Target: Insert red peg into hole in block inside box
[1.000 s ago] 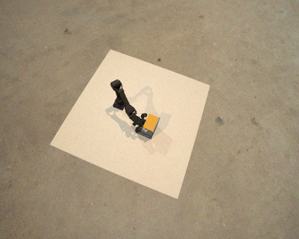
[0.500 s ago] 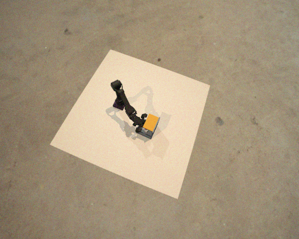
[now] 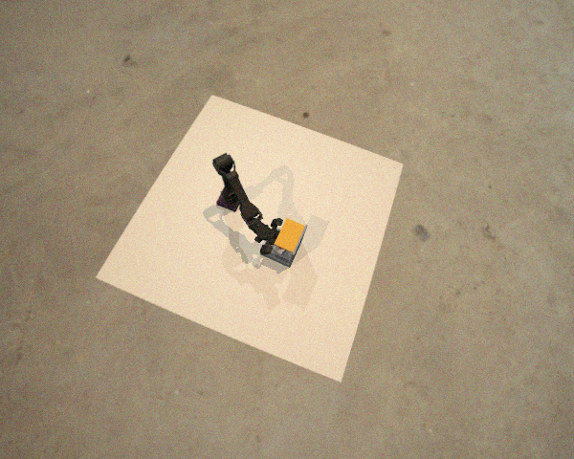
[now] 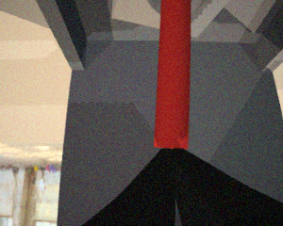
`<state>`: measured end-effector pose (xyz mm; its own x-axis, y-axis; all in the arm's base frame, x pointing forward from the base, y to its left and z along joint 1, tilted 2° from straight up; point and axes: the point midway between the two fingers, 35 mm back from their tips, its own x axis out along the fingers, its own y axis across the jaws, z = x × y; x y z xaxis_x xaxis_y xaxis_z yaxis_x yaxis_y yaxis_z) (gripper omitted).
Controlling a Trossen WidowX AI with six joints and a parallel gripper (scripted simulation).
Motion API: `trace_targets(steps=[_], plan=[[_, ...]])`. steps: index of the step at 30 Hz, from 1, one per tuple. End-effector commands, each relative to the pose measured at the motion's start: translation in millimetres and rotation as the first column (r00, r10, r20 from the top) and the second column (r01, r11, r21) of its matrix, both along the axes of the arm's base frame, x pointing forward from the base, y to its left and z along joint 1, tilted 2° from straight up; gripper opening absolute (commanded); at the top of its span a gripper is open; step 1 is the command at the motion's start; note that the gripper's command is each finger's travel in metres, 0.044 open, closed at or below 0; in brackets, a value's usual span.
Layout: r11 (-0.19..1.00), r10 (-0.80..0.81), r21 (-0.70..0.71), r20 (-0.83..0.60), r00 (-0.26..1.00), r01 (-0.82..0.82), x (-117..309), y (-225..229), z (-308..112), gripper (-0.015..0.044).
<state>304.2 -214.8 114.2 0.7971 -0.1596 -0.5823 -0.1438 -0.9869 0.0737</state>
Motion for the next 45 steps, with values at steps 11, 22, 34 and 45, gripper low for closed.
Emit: trace_targets(steps=[11, 22, 34, 45], plan=[[0.999, -0.001, 0.034, -0.042, 0.999, 0.003, -5.7, 4.5, -19.4, 0.0000], [0.999, -0.001, 0.034, -0.042, 0.999, 0.003, -5.7, 4.5, -19.8, 0.0000], [0.999, -0.001, 0.034, -0.042, 0.999, 0.003, -5.7, 4.5, -20.6, 0.0000], [0.999, -0.001, 0.034, -0.042, 0.999, 0.003, -5.6, 4.4, -22.7, 0.0000]])
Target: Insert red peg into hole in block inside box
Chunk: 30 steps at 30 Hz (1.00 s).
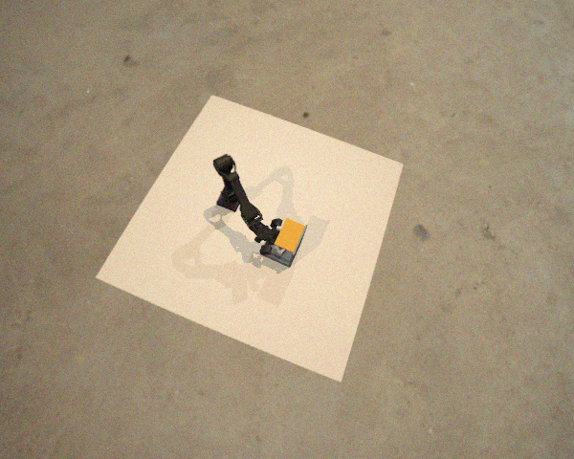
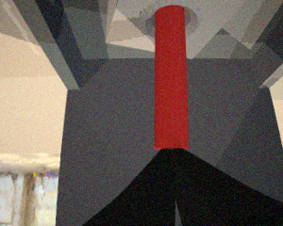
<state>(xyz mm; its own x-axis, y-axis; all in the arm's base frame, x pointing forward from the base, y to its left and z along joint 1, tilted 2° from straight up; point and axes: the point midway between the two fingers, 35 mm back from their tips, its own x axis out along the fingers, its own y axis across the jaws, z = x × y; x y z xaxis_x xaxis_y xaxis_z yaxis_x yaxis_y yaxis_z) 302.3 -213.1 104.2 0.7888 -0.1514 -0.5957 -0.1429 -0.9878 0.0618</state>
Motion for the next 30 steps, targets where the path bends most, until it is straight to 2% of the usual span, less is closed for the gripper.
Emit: trace_targets(steps=[1, 3, 11, 19, 27, 30], plan=[[1.000, -0.002, 0.020, -0.028, 1.000, 0.002, -4, 3, -13, 0.0000], [1.000, -0.002, 0.020, -0.028, 1.000, 0.002, -4, 3, -12, 0.0000], [1.000, -0.002, 0.020, -0.030, 1.000, 0.002, -14, 6, -6, 0.0210], [1.000, -0.002, 0.021, -0.032, 0.999, 0.002, -44, 14, -5, 0.0220], [1.000, -0.001, 0.021, -0.038, 0.999, 0.001, -65, 15, 12, 0.0430], [1.000, -0.001, 0.021, -0.039, 0.999, 0.001, -75, 18, 20, 0.0440]])
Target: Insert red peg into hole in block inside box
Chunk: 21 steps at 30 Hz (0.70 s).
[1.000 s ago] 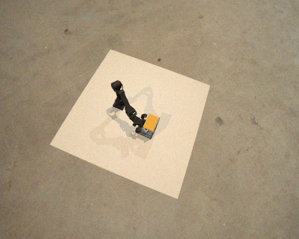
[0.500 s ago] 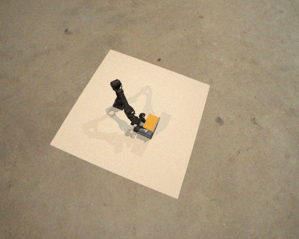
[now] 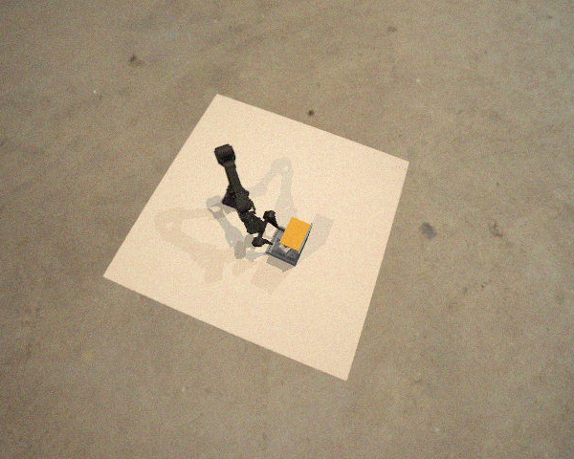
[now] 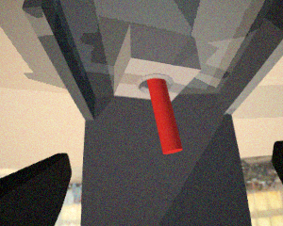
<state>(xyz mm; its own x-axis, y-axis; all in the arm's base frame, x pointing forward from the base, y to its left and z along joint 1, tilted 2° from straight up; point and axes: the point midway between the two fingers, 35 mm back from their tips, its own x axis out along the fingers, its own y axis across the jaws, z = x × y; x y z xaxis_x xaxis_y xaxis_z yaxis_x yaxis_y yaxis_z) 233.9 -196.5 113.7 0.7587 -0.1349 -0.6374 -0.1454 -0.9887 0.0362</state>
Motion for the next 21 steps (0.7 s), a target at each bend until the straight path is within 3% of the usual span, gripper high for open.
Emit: trace_targets(steps=[1, 9, 21], plan=[[1.000, 0.004, -0.012, 0.009, 1.000, -0.004, -10, 2, 13, 0.0440], [1.000, 0.003, -0.011, 0.010, 1.000, -0.003, -33, 12, 32, 0.0440], [1.000, 0.003, -0.011, 0.010, 1.000, -0.003, -33, 12, 32, 0.0440]])
